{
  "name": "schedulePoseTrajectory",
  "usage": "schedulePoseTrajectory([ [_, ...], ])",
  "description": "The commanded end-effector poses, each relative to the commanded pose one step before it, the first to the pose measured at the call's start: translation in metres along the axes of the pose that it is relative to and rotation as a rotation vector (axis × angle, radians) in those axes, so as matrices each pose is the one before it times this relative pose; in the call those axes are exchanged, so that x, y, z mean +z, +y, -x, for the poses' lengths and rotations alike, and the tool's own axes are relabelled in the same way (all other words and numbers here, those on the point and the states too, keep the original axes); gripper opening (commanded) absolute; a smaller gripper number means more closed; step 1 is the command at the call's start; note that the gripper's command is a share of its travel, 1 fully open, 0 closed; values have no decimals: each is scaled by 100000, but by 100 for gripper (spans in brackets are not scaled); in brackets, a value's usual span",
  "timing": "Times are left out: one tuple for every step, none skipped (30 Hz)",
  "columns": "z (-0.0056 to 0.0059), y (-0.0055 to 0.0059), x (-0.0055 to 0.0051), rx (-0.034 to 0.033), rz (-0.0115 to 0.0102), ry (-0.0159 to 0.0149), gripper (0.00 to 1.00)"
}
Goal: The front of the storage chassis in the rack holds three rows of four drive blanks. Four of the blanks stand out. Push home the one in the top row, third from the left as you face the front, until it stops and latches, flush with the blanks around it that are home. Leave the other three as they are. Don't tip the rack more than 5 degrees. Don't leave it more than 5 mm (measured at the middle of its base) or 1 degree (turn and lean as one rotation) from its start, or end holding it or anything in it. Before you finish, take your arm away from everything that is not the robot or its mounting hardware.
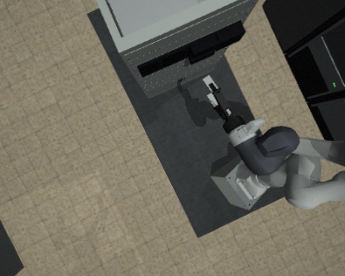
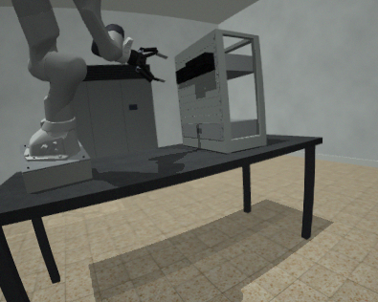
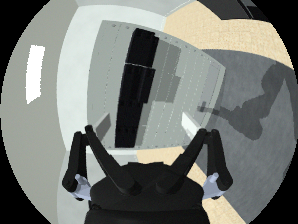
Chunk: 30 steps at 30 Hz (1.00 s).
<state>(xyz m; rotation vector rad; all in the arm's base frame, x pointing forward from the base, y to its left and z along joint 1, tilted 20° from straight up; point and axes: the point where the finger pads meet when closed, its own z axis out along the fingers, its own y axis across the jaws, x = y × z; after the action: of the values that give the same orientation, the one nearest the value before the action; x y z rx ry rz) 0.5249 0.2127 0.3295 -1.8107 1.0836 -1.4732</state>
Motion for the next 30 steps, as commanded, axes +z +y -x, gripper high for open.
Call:
schedulePoseTrajectory([
  [-1552,-336,-395,12319,-7012,4205,100],
  [0,0,0,0,0,0,100],
  [-600,-40,-249,1332,-2353,874,100],
  [0,0,0,0,0,0,100],
  [-578,-18,-228,1193,-2238,763,100],
  [0,0,0,0,0,0,100],
  [-555,3,-209,1062,-2112,658,100],
  [0,0,0,0,0,0,100],
  [-532,23,-192,938,-1978,560,100],
  [-509,42,-177,823,-1837,470,100],
  [0,0,0,0,0,0,100],
  [-485,59,-163,717,-1694,390,100],
  [-461,73,-150,620,-1549,318,100],
  [-437,85,-138,533,-1406,256,100],
  [-411,94,-127,455,-1266,202,100],
  [0,0,0,0,0,0,100],
  [0,0,0,0,0,0,100],
  [-385,100,-117,386,-1131,157,100],
  [-359,104,-107,325,-1003,120,100],
  [-331,105,-98,272,-882,90,100],
  [-303,103,-89,227,-768,66,100],
  [-275,99,-80,187,-664,47,100],
  [-246,93,-71,153,-568,32,100],
  [-217,86,-63,125,-481,22,100],
  [-189,77,-54,101,-401,14,100],
  [-161,67,-46,80,-330,8,100],
  [-134,57,-38,63,-266,5,100],
  [-108,47,-31,48,-210,2,100],
  [-84,37,-24,36,-160,1,100],
  [-62,28,-18,26,-117,0,100],
])
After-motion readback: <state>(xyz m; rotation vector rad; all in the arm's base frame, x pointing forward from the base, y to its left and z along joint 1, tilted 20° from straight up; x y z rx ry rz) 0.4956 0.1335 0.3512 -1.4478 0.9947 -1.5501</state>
